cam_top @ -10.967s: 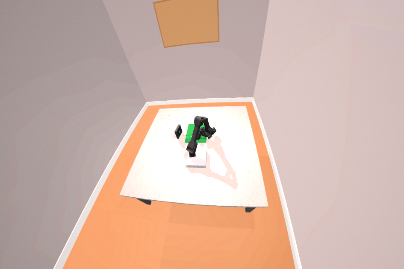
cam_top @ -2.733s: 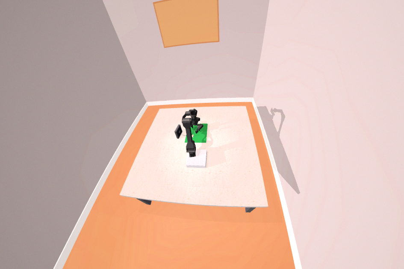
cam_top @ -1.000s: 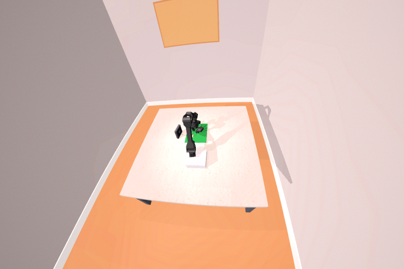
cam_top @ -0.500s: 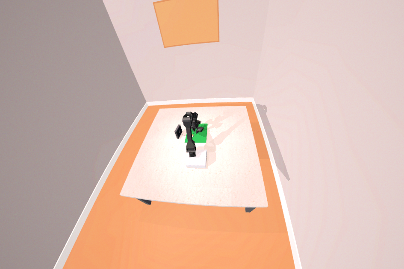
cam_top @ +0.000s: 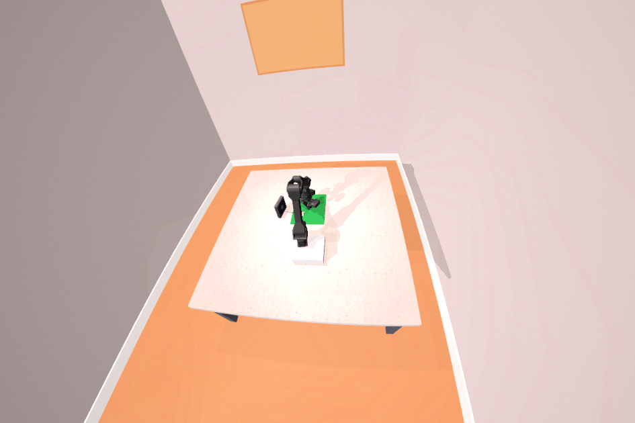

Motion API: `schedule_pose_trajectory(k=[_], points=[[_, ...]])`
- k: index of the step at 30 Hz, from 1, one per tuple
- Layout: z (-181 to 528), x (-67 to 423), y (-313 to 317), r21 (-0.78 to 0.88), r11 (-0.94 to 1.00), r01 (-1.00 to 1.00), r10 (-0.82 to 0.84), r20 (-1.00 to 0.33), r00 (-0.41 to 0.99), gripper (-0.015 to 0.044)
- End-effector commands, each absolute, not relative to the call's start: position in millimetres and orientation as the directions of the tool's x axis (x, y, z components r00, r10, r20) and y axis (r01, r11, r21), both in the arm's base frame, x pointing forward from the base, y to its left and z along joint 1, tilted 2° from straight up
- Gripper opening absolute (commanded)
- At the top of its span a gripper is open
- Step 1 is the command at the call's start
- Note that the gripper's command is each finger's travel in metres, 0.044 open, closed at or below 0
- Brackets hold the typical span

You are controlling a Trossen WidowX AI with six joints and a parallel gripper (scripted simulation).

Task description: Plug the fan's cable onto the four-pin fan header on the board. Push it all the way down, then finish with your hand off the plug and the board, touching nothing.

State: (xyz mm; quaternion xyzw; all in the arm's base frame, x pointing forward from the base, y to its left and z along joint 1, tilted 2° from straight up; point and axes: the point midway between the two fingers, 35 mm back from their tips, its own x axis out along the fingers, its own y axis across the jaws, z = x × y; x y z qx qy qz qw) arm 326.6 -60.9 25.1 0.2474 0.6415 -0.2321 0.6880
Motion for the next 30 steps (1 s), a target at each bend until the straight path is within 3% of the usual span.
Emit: schedule_pose_trajectory(k=[1, 4, 13, 24, 30], points=[[25.2, 326.7, -60.9, 0.043, 0.77, 0.637, -0.002, -0.998, 0.069, 0.0067], [50.0, 326.3, -61.0, 0.039, 0.769, 0.638, -0.004, -0.998, 0.066, 0.0], [74.2, 321.4, -57.3, 0.035, 0.781, 0.624, -0.005, -0.998, 0.063, 0.0], [70.2, 281.7, -13.3, 0.017, 0.948, 0.318, -0.002, -0.998, 0.06, 0.0], [68.8, 279.1, -11.0, 0.016, 0.955, 0.298, -0.002, -0.998, 0.06, 0.0]])
